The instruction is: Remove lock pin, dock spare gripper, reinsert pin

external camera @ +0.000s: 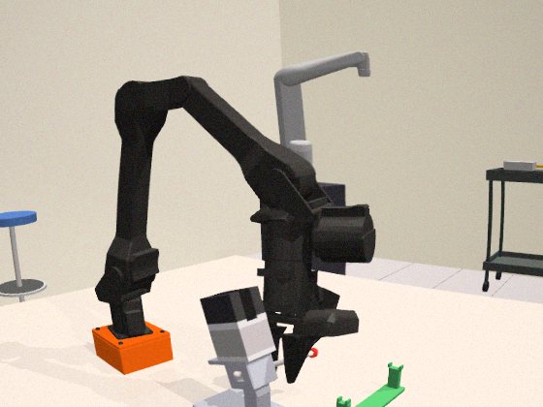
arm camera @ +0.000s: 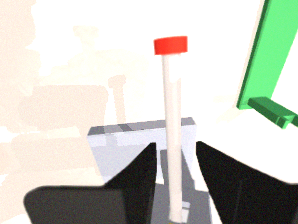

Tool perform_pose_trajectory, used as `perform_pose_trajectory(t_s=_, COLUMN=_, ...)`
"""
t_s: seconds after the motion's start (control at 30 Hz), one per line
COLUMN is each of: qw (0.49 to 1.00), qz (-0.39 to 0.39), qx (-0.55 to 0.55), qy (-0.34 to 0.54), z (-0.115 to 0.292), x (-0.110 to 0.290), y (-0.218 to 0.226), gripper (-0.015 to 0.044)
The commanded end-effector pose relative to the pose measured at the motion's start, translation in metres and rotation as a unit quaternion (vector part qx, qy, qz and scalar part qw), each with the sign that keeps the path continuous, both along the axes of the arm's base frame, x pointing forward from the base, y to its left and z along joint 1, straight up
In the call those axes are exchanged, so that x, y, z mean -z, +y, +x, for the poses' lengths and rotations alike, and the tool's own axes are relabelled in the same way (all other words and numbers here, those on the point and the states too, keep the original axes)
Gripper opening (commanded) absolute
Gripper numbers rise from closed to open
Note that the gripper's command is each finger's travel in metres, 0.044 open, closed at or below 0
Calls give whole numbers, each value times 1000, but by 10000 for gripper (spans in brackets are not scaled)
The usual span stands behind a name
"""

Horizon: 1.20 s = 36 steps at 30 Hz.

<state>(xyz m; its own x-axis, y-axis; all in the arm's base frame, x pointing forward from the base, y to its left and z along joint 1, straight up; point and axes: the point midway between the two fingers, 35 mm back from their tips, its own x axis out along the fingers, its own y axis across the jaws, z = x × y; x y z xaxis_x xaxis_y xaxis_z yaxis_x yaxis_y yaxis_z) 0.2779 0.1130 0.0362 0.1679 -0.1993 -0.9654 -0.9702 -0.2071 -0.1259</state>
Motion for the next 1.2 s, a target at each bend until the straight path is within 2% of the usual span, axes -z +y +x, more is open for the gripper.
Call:
perform_pose_trajectory(t_s=0.0, qw=1000, qz=0, qx=0, qy=0, z=0, x=0, y=0, gripper=200)
perform_pose_trajectory(t_s=1.17, qw=1000, qz=-9, qx=-3, qy=16, z=-19, x=-59, y=42, gripper=200)
